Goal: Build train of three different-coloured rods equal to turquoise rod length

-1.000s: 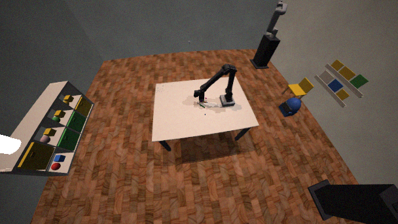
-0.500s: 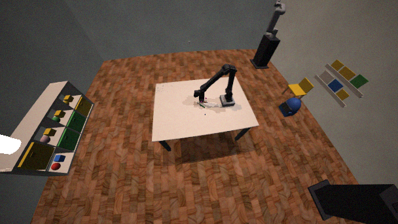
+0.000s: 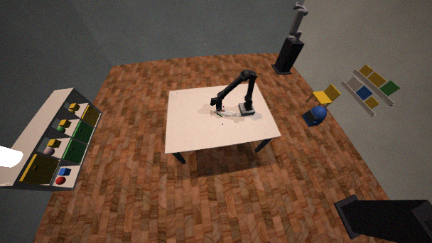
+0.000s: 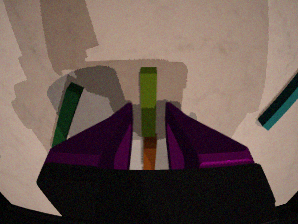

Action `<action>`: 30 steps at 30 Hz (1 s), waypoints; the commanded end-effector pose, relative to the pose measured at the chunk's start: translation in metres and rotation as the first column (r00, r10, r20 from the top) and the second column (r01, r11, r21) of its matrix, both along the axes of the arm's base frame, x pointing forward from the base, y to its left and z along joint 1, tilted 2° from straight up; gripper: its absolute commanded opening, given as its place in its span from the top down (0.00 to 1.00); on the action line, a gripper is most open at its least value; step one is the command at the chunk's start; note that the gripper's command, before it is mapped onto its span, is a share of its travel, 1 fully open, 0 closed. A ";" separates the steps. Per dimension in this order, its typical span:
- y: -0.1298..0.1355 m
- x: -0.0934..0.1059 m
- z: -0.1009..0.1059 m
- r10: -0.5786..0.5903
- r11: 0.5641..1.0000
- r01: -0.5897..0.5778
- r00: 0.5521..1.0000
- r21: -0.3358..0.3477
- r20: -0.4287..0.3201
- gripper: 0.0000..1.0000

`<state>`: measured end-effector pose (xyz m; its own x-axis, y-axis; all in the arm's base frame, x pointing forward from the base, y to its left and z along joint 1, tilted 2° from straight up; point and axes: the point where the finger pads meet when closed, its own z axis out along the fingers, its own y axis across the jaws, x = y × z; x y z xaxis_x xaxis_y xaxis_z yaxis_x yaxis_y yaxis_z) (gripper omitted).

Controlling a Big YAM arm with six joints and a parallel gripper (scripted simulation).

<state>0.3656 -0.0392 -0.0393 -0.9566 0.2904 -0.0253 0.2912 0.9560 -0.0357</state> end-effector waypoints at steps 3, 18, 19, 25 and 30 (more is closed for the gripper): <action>-0.005 0.021 0.025 -0.002 1.000 0.002 0.999 -0.006 0.053 0.77; 0.005 0.024 0.096 0.002 1.000 -0.002 0.998 -0.006 0.068 0.77; 0.002 0.015 0.083 -0.003 1.000 0.003 1.000 -0.002 0.021 0.77; 0.004 0.023 0.113 0.000 1.000 0.000 0.998 -0.006 0.070 0.77; 0.004 0.020 0.100 0.001 1.000 -0.001 0.999 -0.004 0.047 0.00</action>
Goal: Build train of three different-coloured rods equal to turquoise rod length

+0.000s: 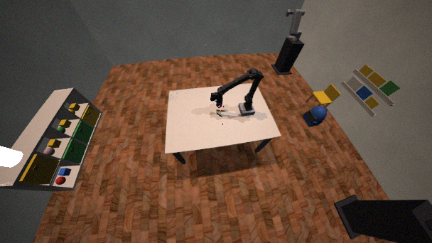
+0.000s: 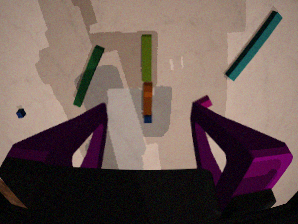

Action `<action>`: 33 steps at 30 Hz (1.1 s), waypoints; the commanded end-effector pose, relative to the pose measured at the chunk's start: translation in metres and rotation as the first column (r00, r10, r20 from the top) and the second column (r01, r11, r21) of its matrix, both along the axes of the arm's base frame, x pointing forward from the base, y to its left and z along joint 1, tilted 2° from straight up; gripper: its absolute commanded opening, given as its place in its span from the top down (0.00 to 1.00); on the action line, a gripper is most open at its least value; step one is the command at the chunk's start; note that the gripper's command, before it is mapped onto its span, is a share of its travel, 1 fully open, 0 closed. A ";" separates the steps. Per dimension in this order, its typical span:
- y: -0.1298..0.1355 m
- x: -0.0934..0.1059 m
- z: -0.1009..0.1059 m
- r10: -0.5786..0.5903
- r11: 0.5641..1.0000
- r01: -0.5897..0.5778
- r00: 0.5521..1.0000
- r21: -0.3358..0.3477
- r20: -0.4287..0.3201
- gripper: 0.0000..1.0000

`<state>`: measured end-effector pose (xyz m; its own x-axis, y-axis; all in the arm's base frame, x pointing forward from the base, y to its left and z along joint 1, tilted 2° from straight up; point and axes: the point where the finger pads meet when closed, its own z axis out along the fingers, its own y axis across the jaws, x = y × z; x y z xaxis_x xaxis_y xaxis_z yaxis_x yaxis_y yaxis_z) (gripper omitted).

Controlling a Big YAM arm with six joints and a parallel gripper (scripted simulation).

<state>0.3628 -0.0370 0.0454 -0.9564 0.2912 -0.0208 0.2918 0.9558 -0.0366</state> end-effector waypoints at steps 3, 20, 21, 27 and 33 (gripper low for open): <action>0.002 0.023 0.015 0.002 1.000 -0.002 0.999 -0.005 0.051 0.00; 0.002 0.022 0.015 0.002 1.000 -0.002 0.999 -0.005 0.051 0.00; 0.002 0.022 0.015 0.002 1.000 -0.002 0.999 -0.005 0.051 0.00; 0.002 0.022 0.015 0.002 1.000 -0.002 0.999 -0.005 0.051 0.00; 0.008 0.006 -0.009 0.137 0.991 -0.137 0.990 -0.004 0.007 0.00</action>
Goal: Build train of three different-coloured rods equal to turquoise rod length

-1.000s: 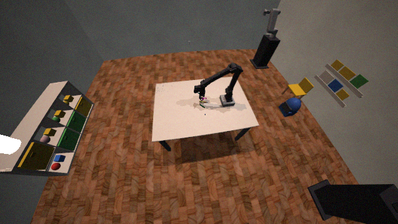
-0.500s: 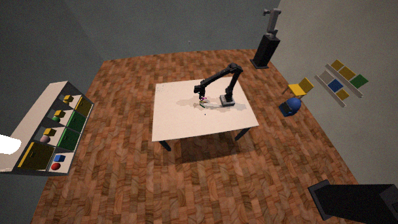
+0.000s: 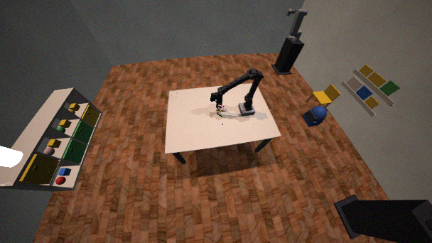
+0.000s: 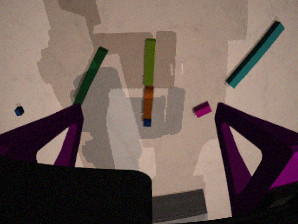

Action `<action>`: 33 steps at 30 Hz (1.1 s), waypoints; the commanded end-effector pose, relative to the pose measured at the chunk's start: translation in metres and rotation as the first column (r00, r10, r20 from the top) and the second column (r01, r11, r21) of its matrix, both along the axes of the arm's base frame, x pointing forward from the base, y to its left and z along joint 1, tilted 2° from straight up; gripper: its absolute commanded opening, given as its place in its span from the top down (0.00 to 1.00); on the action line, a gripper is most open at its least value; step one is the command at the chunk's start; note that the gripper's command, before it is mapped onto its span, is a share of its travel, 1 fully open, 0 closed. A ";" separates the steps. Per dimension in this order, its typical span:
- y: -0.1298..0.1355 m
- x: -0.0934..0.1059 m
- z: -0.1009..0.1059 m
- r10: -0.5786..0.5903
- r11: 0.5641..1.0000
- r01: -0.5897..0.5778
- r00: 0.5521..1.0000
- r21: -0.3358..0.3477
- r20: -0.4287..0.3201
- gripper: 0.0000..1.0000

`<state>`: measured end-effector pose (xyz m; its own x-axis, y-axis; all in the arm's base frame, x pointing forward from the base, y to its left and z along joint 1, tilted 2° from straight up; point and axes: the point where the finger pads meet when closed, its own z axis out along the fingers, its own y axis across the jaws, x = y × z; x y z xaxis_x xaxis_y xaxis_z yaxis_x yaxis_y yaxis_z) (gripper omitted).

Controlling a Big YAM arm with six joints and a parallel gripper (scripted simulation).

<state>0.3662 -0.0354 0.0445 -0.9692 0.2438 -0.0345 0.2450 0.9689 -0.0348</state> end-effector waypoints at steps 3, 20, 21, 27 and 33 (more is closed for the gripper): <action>0.008 0.002 -0.013 0.148 0.989 -0.148 0.989 -0.003 -0.009 0.00; 0.009 0.001 -0.020 0.256 0.967 -0.256 0.967 -0.003 -0.020 0.00; 0.009 0.001 -0.020 0.256 0.967 -0.256 0.967 -0.003 -0.020 0.00; 0.009 0.001 -0.020 0.250 0.968 -0.250 0.968 -0.003 -0.020 0.00; 0.009 0.001 -0.020 0.250 0.968 -0.250 0.968 -0.003 -0.020 0.00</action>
